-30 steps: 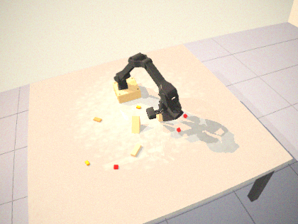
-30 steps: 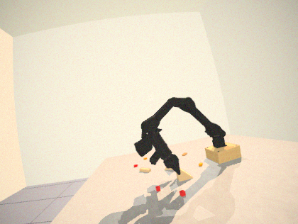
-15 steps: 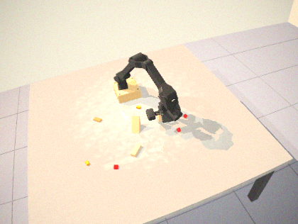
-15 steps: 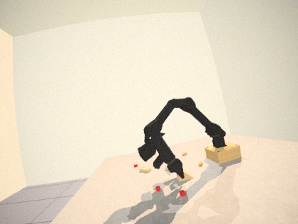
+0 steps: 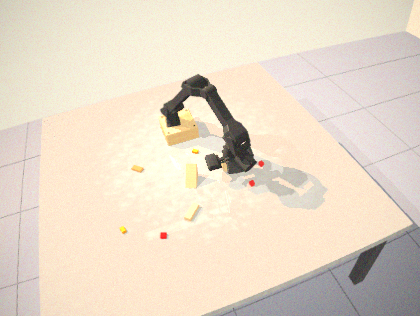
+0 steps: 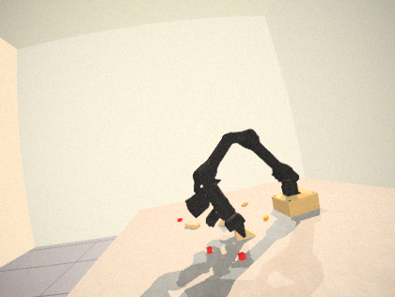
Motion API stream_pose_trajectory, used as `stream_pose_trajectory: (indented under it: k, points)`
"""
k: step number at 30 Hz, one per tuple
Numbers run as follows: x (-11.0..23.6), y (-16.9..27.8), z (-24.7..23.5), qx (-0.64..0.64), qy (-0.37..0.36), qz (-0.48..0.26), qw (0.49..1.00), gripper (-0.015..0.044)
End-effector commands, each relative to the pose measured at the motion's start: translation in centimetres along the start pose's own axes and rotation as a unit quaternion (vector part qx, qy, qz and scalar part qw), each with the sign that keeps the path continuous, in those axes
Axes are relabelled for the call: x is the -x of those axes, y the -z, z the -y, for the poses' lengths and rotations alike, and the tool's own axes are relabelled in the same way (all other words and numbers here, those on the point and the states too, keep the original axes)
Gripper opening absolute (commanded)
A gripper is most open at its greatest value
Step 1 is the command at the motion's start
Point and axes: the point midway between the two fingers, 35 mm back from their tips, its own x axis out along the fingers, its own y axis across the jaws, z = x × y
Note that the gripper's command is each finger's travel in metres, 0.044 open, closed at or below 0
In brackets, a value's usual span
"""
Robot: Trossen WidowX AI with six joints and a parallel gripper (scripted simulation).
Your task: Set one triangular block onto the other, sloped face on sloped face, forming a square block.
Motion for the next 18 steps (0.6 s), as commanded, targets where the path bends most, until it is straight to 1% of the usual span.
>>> stream_pose_trajectory:
  k: [1,9,14,15,18]
  points:
    - [-0.25,0.05,-0.04,-0.002,-0.002,-0.004,1.000,0.0204]
    - [-0.25,0.05,-0.04,-0.002,-0.002,-0.004,1.000,0.0150]
    - [-0.02,0.11,-0.04,-0.001,-0.001,-0.003,1.000,0.0019]
    - [0.15,0.16,-0.03,-0.001,-0.001,-0.002,1.000,0.0000]
    - [0.21,0.18,-0.03,0.000,-0.001,-0.001,1.000,0.0000]
